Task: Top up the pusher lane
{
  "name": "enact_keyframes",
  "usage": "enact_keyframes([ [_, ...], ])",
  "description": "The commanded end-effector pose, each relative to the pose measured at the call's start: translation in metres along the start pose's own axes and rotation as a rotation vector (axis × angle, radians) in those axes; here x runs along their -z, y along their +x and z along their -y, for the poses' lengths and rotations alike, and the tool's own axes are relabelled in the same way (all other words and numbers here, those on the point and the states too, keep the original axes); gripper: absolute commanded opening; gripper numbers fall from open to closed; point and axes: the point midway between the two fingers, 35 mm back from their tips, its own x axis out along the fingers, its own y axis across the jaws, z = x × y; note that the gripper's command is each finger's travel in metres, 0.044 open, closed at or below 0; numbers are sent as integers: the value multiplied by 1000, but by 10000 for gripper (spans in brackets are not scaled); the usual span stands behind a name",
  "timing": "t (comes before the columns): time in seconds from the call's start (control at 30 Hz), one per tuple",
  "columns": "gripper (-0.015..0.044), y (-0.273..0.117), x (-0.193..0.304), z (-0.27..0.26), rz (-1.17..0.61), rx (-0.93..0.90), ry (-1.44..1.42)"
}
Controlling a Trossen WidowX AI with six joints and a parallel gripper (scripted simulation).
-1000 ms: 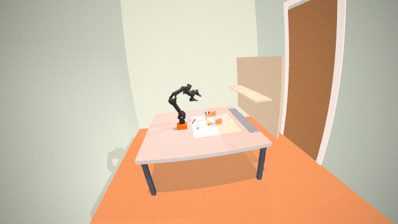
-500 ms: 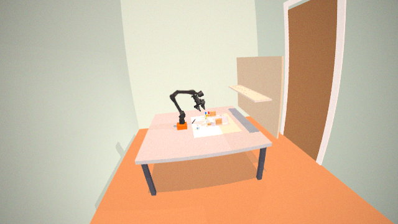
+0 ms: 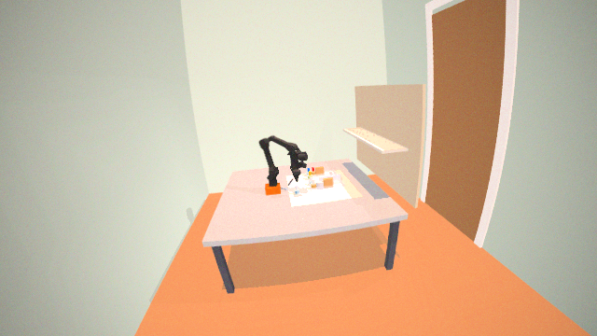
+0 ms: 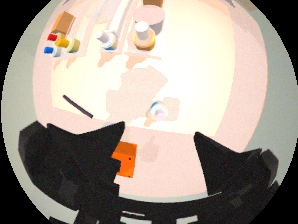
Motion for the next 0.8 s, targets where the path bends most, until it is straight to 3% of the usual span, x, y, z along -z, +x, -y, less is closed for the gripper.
enact_keyframes([
  [0.0, 440, 6, 6, 3, -13, -45, 37],
  [0.1, 440, 8, 5, 5, -13, -45, 37],
  [0.23, 440, 44, 6, 3, -13, -45, 37],
  [0.77, 440, 63, 5, 3, -13, -45, 37],
])
